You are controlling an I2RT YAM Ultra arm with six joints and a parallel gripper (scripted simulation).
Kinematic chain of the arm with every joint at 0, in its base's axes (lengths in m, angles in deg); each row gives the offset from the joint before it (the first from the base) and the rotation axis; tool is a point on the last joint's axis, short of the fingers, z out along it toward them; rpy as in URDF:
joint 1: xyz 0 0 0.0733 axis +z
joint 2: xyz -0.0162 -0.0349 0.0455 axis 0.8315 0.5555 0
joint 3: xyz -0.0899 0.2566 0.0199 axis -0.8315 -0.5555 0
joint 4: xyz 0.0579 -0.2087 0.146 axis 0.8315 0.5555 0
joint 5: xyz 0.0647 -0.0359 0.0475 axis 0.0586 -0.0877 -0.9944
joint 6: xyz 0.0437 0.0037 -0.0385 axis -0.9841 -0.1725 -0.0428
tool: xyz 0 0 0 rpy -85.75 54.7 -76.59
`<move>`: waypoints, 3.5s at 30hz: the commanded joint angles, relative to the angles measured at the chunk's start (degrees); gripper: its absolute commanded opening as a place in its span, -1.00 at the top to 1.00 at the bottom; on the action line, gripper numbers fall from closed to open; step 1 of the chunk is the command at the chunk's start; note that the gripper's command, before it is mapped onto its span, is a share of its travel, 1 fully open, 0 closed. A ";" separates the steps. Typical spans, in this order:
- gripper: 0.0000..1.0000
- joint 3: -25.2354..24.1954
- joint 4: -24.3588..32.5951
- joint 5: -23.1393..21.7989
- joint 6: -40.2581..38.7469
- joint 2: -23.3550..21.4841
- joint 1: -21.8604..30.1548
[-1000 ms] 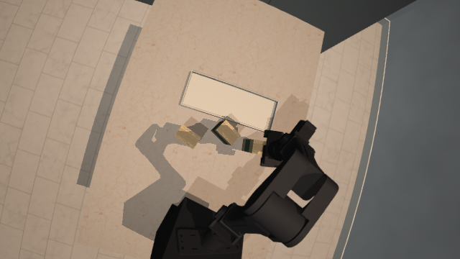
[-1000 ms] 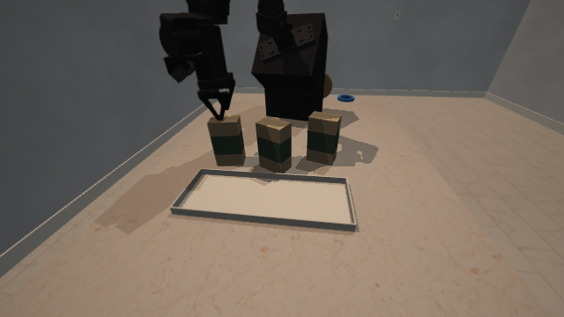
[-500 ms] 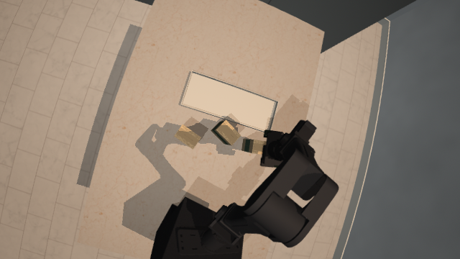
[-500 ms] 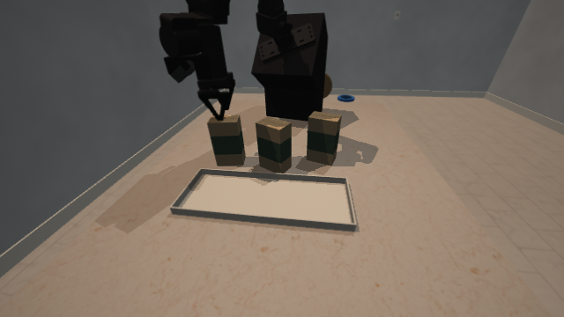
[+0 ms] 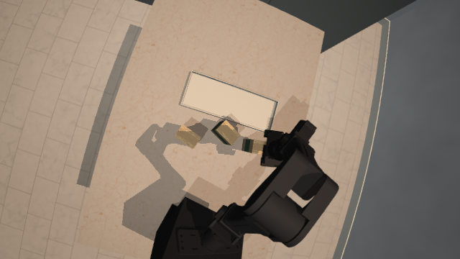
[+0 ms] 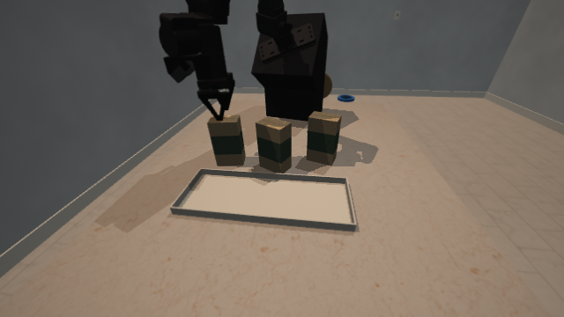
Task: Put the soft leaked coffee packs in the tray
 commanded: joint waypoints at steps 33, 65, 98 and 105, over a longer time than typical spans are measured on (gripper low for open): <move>-0.59 -2.70 -12.45 2.88 -2.08 9.63 2.89; -0.59 -2.71 -12.00 2.89 -2.08 9.63 2.90; 0.48 -2.71 -11.87 2.89 -2.04 9.63 2.90; 0.48 -2.71 -11.87 2.89 -2.04 9.63 2.90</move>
